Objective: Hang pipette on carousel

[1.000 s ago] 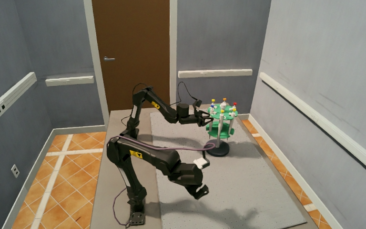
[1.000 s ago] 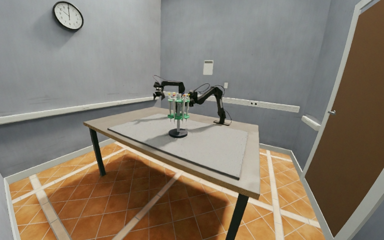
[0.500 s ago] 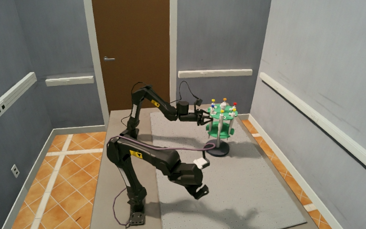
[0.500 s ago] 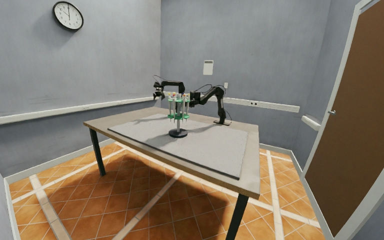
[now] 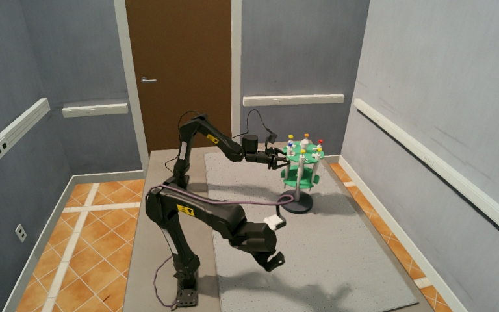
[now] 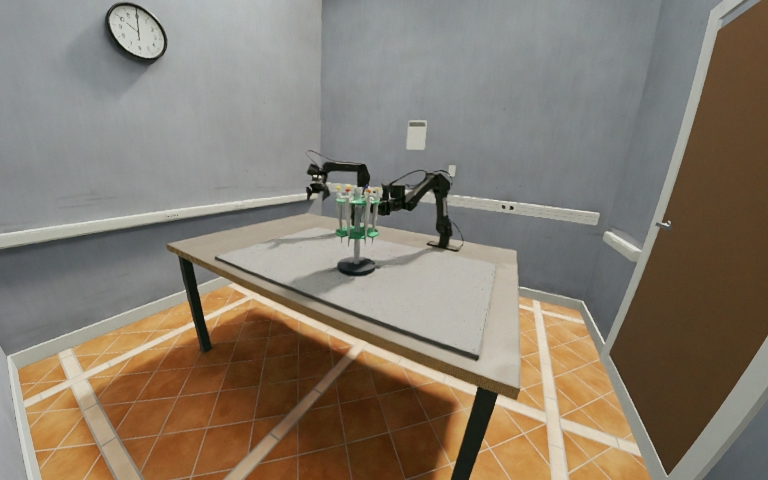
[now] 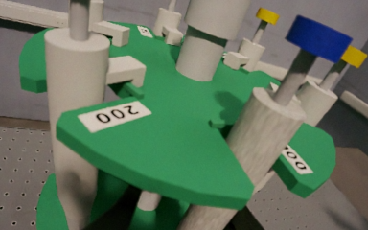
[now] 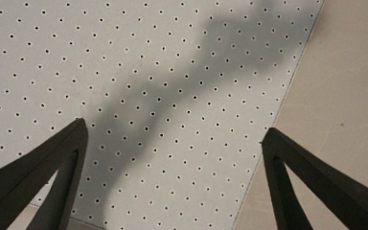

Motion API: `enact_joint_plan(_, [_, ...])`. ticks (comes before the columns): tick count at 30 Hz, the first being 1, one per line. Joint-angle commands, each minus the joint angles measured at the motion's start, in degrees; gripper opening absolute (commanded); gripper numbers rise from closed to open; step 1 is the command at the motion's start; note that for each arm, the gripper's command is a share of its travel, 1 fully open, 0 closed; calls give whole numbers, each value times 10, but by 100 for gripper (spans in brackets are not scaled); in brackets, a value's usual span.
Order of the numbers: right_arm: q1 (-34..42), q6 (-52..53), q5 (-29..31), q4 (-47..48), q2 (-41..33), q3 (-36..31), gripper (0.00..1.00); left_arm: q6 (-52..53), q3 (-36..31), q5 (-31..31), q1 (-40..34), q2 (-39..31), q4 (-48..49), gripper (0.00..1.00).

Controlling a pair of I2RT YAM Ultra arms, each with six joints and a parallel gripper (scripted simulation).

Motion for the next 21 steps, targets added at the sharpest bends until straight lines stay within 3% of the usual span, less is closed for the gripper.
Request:
enact_joint_plan(1, [-7, -4, -12, 8, 2, 6, 100, 2, 14, 52, 7, -19, 2, 50])
enact_joint_plan(15, [-7, -4, -12, 8, 2, 6, 100, 0, 6, 50, 2, -6, 2, 50])
enact_joint_plan(16, [-7, -4, -12, 8, 2, 6, 100, 1, 16, 55, 3, -14, 1, 12])
enact_joint_plan(21, [-7, -4, -12, 8, 2, 6, 100, 2, 17, 54, 3, -14, 0, 12])
